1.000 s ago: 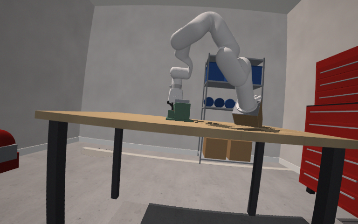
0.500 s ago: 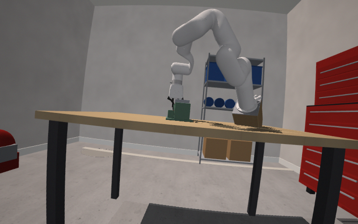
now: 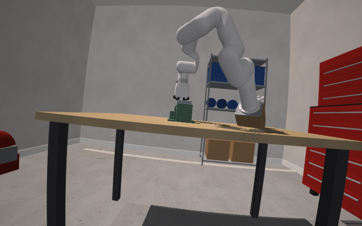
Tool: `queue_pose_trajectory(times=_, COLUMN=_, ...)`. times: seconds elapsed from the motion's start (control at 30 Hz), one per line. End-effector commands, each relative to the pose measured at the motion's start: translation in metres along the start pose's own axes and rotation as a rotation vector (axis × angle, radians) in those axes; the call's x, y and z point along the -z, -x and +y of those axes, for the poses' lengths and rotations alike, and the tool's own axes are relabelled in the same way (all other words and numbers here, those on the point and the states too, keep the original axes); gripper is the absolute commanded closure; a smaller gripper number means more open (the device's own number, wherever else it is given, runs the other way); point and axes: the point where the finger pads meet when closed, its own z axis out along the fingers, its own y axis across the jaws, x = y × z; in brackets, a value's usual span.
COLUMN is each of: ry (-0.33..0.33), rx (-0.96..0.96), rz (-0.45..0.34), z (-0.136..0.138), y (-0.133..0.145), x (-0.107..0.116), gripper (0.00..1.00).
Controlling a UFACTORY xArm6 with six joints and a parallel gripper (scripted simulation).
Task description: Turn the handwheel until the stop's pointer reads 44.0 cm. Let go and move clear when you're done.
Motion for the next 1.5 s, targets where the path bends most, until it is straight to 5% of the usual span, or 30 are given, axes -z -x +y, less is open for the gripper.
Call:
queue_pose_trajectory(times=0.0, ry=-0.001, rx=0.000, rz=0.002, z=0.010, y=-0.001, x=0.001, gripper=0.94)
queue_pose_trajectory(times=0.73, ry=-0.001, rx=0.000, rz=0.002, z=0.037, y=-0.001, x=-0.026, gripper=0.94)
queue_pose_trajectory(times=1.47, ry=-0.001, rx=0.000, rz=0.002, z=0.028, y=-0.001, x=-0.057, gripper=0.94)
